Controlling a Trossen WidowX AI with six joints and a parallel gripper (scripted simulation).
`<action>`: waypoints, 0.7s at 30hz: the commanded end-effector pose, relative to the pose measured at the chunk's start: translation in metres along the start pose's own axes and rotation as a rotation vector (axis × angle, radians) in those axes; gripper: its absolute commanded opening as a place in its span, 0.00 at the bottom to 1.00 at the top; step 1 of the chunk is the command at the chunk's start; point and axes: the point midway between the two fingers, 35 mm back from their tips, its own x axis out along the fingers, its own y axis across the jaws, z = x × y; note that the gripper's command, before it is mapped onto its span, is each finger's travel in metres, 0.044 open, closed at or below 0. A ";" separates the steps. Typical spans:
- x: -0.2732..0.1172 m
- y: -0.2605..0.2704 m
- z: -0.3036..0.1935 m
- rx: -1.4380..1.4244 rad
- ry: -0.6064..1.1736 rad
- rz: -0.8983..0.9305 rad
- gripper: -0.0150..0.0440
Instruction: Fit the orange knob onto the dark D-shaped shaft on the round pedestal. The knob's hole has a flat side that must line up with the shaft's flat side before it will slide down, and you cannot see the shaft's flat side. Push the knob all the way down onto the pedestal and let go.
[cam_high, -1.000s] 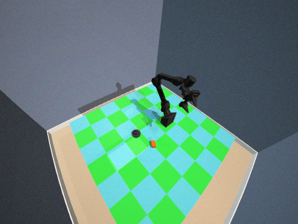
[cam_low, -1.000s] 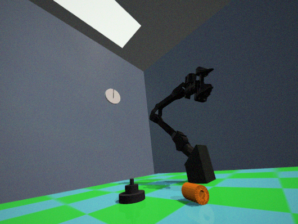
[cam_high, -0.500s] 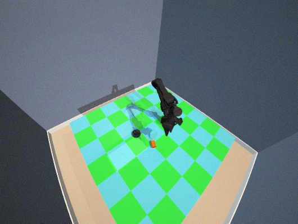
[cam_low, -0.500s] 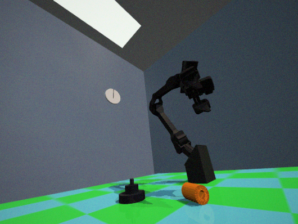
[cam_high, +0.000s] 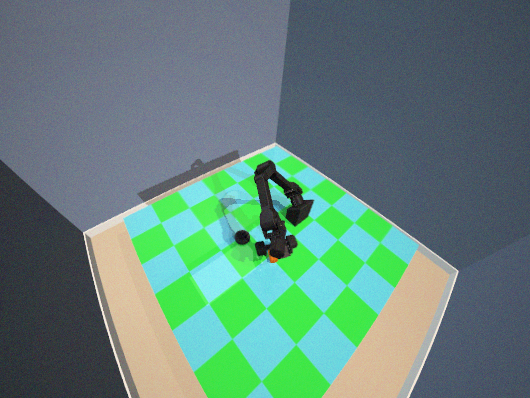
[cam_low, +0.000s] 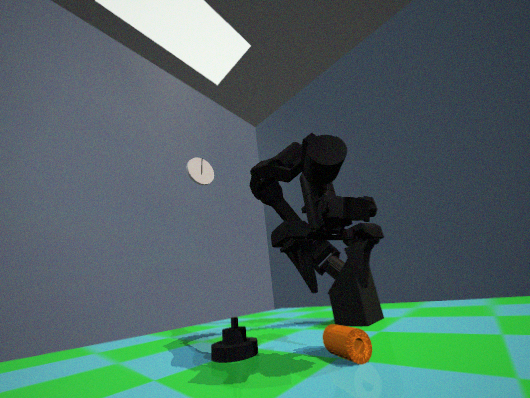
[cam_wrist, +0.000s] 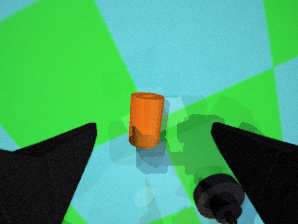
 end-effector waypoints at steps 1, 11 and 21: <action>0.010 -0.001 -0.003 0.061 0.039 0.015 1.00; 0.035 0.002 -0.005 0.062 0.040 0.015 1.00; 0.043 0.002 -0.005 0.061 0.039 0.015 1.00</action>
